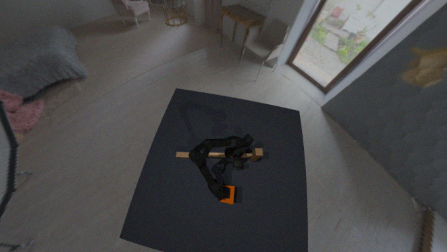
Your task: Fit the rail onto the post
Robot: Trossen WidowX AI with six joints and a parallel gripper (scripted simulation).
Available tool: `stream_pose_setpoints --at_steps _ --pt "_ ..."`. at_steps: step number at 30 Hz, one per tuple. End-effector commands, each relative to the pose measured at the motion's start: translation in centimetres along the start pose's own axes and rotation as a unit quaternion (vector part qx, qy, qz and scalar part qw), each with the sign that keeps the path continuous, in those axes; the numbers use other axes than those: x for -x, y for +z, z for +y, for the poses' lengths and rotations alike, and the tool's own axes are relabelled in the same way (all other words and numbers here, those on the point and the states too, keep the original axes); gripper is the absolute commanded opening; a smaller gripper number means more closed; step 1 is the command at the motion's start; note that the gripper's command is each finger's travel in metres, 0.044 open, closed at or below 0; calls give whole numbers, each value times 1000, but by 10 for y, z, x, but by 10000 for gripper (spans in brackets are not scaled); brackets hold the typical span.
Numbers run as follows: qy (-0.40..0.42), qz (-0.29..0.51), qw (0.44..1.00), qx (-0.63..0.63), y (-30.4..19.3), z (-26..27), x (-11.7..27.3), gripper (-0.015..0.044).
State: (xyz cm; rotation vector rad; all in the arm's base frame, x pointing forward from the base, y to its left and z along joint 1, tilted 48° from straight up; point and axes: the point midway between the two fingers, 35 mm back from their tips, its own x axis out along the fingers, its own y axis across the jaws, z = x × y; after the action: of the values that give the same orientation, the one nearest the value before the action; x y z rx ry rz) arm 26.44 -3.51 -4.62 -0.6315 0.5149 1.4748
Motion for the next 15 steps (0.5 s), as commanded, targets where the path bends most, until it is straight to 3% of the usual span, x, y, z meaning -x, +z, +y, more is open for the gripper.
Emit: stream_pose_setpoints --at_steps 1,15 --pt "0 0 1000 0 0 0 0 53" --pt "0 0 1000 0 0 0 0 420"
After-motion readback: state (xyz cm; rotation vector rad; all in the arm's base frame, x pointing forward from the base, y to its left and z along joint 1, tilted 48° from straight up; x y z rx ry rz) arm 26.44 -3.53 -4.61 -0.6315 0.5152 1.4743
